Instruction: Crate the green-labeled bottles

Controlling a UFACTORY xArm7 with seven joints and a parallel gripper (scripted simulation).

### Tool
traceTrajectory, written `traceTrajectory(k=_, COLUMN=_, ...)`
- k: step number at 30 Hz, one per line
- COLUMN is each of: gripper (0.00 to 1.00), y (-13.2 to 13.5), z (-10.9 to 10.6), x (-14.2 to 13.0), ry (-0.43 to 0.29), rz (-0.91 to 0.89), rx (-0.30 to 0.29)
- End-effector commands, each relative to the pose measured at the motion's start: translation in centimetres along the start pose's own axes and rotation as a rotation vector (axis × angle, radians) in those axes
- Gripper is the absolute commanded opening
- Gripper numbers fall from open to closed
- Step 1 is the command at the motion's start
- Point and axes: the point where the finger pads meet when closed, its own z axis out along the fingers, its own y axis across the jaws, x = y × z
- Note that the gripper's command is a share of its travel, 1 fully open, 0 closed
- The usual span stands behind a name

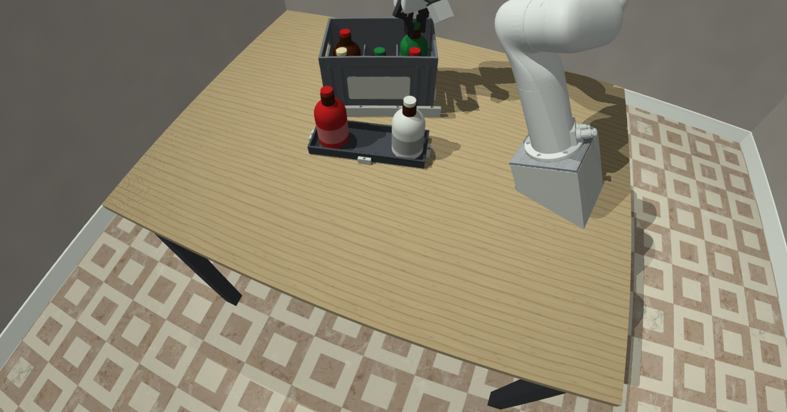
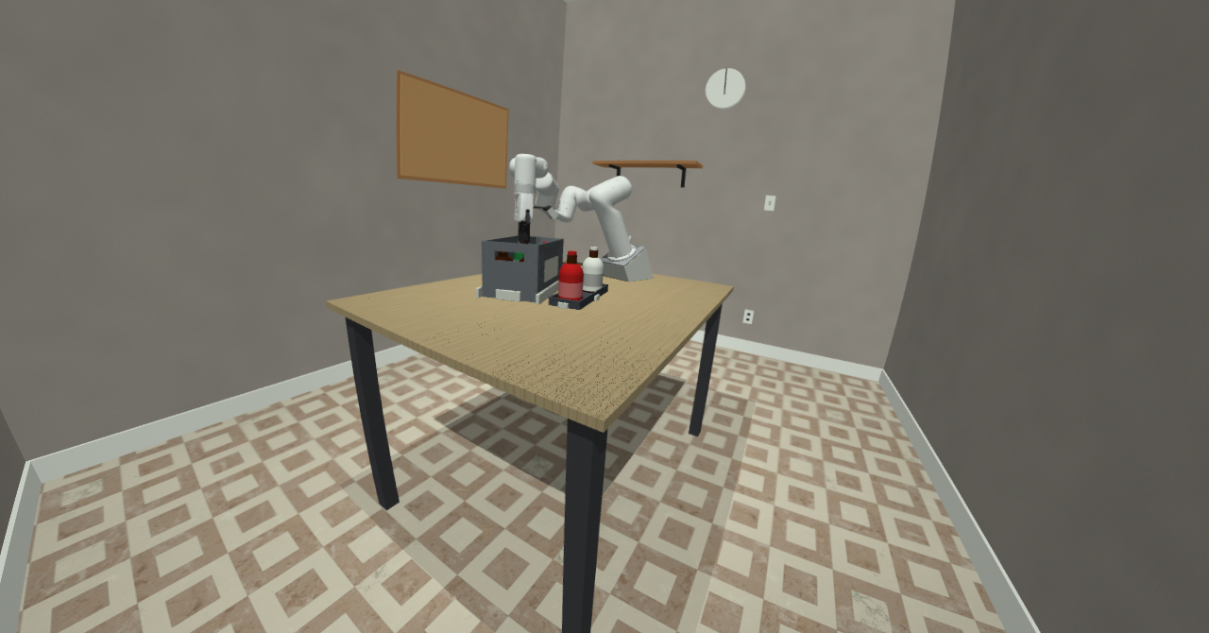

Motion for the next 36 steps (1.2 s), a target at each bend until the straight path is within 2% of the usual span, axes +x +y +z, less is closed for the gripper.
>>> traceTrajectory(k=1, gripper=0.0, y=0.0, z=-0.1, x=-0.1, ry=-0.003, rz=0.001, rx=0.0)
traceTrajectory(k=36, gripper=0.0, y=0.0, z=1.0, x=-0.1, ry=-0.003, rz=0.001, rx=0.0)
